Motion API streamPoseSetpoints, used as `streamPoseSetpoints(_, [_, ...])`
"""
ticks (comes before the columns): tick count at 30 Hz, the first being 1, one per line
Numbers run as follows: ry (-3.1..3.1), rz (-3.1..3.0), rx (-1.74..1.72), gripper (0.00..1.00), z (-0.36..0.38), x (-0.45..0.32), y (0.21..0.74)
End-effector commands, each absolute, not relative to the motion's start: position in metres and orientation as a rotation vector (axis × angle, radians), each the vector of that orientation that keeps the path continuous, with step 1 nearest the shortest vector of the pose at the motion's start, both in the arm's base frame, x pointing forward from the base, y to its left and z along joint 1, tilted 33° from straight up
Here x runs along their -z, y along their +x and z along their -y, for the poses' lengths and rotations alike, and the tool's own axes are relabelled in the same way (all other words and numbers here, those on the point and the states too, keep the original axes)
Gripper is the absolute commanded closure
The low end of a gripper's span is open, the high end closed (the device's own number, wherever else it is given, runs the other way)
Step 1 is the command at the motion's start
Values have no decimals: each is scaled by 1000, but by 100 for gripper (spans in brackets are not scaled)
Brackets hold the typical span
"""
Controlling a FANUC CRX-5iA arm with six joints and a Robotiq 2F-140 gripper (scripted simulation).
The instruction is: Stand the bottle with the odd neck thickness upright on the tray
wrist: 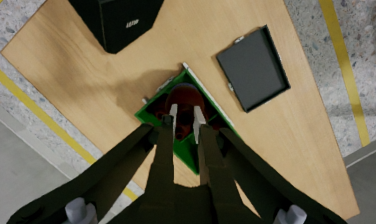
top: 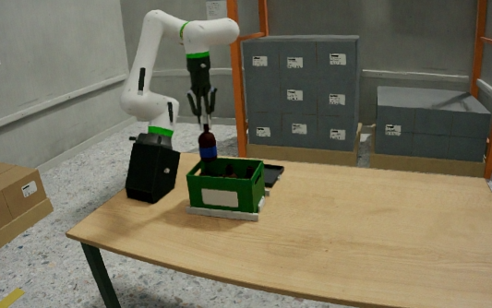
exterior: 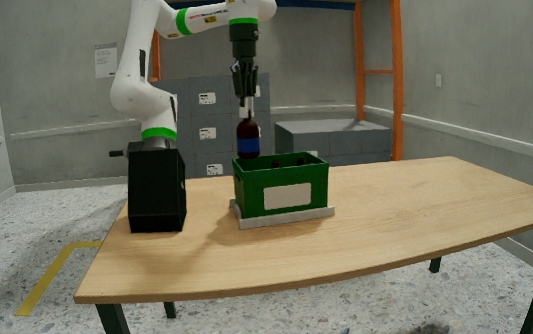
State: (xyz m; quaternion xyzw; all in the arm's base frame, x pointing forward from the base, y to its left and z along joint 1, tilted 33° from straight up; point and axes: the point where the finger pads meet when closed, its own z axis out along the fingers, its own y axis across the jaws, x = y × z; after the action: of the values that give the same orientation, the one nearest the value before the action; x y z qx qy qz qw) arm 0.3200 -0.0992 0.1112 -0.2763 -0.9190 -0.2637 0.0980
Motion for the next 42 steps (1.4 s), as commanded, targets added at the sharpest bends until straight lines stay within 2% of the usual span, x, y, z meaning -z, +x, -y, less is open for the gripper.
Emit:
streamPoseSetpoints(1, [-818,2721,780,90,100,-112,320])
streamPoseSetpoints(42, [-818,2721,780,90,89,-118,324])
